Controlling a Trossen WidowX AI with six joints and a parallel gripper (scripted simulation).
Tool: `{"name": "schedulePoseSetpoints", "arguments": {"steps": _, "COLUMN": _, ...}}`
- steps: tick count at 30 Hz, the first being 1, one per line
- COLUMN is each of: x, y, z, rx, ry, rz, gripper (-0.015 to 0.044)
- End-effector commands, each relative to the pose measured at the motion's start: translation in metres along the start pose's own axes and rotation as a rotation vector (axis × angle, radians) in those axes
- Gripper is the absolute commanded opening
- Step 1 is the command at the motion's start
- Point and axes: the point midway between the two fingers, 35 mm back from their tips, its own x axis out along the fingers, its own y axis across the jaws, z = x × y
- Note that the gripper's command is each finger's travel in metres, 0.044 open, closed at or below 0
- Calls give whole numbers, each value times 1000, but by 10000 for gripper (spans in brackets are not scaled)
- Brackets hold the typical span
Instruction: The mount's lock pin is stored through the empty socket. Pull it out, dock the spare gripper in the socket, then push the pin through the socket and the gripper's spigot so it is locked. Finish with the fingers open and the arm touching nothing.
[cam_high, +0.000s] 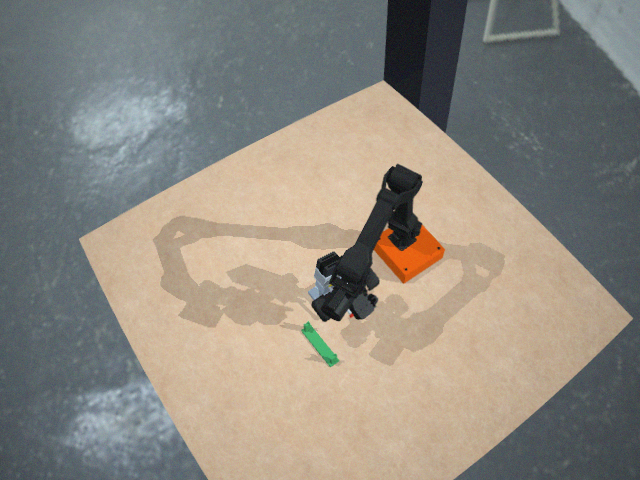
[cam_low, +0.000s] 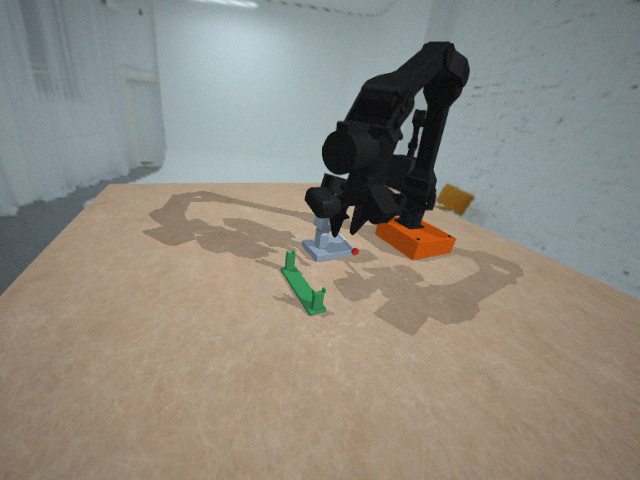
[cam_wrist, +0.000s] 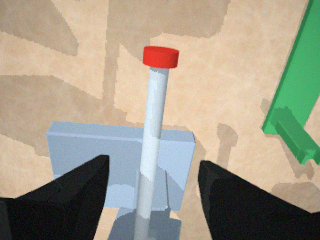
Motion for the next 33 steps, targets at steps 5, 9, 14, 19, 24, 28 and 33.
{"name": "schedulePoseSetpoints", "arguments": {"steps": 5, "x": -19, "y": 0, "z": 8, "rx": -2, "ry": 0, "rz": -1, "gripper": 200}}
{"name": "schedulePoseSetpoints", "arguments": {"steps": 9, "x": -28, "y": -1, "z": 12, "rx": -6, "ry": 1, "rz": -3, "gripper": 200}}
{"name": "schedulePoseSetpoints", "arguments": {"steps": 14, "x": -40, "y": -1, "z": 17, "rx": -9, "ry": 2, "rz": -6, "gripper": 200}}
{"name": "schedulePoseSetpoints", "arguments": {"steps": 19, "x": -52, "y": -2, "z": 21, "rx": -13, "ry": 3, "rz": -10, "gripper": 200}}
{"name": "schedulePoseSetpoints", "arguments": {"steps": 24, "x": -49, "y": -2, "z": 20, "rx": -16, "ry": 4, "rz": -12, "gripper": 279}}
{"name": "schedulePoseSetpoints", "arguments": {"steps": 28, "x": -49, "y": -2, "z": 20, "rx": -16, "ry": 4, "rz": -12, "gripper": 384}}
{"name": "schedulePoseSetpoints", "arguments": {"steps": 33, "x": -49, "y": -2, "z": 20, "rx": -16, "ry": 4, "rz": -12, "gripper": 440}}
